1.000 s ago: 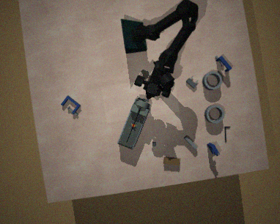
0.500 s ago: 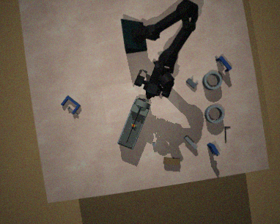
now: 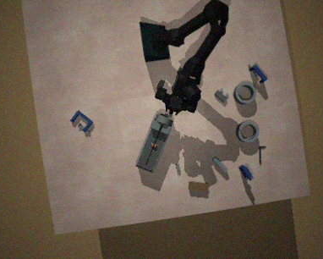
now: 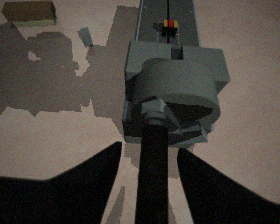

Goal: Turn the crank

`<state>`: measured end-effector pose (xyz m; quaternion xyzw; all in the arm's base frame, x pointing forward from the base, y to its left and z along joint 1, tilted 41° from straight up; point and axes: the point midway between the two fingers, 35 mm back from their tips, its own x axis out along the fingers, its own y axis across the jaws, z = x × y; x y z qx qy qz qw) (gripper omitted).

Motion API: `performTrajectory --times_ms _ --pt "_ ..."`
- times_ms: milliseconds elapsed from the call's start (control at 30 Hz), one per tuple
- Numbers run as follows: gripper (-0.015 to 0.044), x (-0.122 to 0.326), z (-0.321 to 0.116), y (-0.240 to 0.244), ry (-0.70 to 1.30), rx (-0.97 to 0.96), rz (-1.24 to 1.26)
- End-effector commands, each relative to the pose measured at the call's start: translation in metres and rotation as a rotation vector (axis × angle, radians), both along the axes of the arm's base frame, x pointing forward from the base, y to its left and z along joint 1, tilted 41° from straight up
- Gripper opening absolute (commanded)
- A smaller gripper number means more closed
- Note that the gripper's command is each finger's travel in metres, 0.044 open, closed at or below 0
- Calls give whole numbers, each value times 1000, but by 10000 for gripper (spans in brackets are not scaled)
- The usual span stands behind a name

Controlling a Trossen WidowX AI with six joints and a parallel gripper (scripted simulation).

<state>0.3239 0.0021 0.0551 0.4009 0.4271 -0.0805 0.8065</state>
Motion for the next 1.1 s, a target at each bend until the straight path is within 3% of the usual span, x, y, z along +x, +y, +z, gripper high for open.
performTrajectory --times_ms 0,167,1067 --pt "315 0 0 0 0 0 0" --pt "440 0 0 0 0 0 0" --pt "440 6 74 -73 8 -3 10"
